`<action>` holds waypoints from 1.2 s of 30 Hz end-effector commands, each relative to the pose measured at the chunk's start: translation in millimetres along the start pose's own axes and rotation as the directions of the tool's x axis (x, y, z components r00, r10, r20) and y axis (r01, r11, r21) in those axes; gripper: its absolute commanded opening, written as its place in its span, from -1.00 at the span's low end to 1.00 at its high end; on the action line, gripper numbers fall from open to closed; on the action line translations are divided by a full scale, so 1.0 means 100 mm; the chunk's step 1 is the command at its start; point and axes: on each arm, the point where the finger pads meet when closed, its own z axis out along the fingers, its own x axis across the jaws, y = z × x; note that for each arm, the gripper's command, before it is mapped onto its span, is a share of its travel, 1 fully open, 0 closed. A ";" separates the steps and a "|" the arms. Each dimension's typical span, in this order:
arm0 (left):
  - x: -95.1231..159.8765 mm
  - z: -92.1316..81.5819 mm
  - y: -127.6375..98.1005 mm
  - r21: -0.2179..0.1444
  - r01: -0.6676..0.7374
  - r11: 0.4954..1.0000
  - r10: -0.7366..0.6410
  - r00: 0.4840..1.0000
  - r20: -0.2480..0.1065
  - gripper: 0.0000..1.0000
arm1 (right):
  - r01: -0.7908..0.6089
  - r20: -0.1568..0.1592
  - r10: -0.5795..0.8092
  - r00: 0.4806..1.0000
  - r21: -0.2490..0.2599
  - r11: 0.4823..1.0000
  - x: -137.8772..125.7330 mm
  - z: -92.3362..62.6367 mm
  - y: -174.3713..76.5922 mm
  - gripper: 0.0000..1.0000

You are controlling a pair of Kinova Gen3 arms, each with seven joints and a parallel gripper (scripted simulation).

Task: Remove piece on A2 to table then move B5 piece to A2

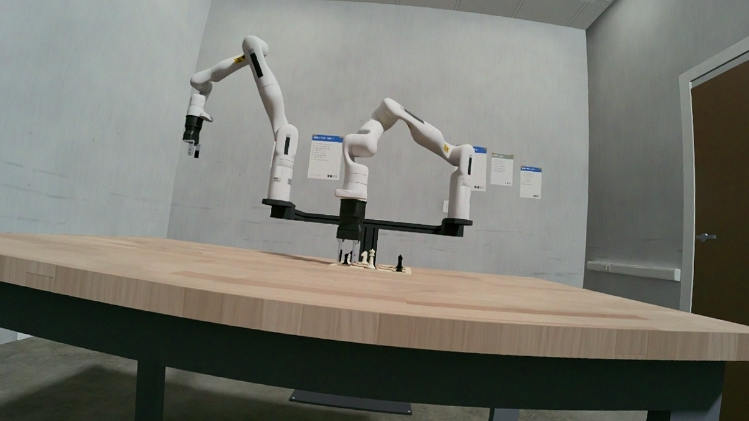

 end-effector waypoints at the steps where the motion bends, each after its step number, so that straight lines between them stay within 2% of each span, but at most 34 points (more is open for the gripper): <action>1: 0.01 -0.01 -0.01 0.002 0.000 1.000 0.000 1.000 -0.002 0.36 | 0.000 0.000 0.000 1.000 -0.002 1.000 0.00 -0.01 0.00 1.00; 7: 0.01 -0.01 -0.01 0.002 0.000 1.000 0.000 1.000 -0.002 0.36 | 0.000 0.000 0.000 1.000 -0.002 1.000 0.00 -0.01 0.00 1.00; 8: 0.01 -0.01 -0.01 0.002 0.000 1.000 0.000 1.000 -0.002 -1.00 | 0.000 0.000 0.000 1.000 -0.002 1.000 0.00 -0.01 0.00 1.00; 36: 0.01 -0.01 -0.01 0.002 0.000 1.000 0.000 1.000 -0.002 -1.00 | 0.000 0.000 0.000 1.000 -0.002 1.000 0.00 -0.01 0.00 1.00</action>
